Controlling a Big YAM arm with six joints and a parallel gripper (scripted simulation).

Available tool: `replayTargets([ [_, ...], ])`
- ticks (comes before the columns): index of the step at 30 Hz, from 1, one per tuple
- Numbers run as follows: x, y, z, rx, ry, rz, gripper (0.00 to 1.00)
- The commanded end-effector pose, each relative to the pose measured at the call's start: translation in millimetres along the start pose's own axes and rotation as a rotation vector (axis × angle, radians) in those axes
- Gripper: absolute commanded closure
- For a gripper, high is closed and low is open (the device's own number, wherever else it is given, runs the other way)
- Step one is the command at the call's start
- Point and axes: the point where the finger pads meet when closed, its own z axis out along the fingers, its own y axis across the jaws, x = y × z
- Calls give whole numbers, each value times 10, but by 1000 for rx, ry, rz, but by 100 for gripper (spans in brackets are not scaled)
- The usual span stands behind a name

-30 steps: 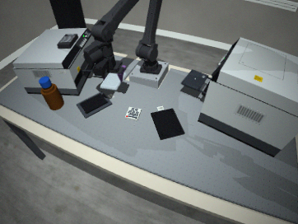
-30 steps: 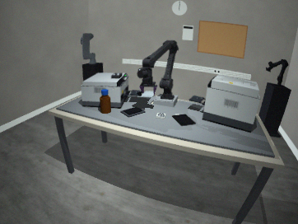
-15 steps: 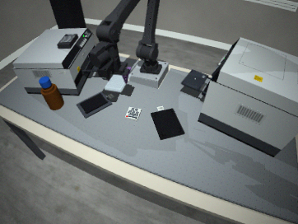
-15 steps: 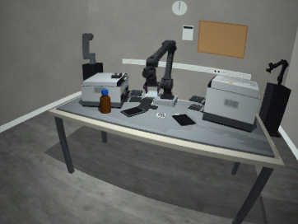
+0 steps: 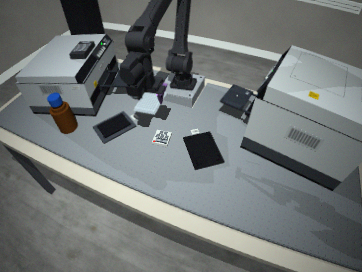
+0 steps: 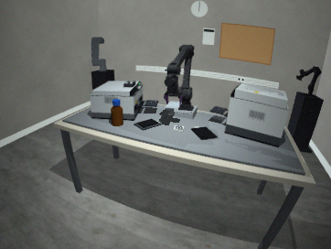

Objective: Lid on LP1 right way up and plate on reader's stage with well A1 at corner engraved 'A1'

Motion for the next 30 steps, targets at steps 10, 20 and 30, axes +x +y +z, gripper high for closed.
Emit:
replayTargets([
  [10,-157,299,-133,-5,-5,32,14],
  [20,-215,499,-246,6,-33,70,14],
  [30,-225,778,-269,6,-28,92,14],
])
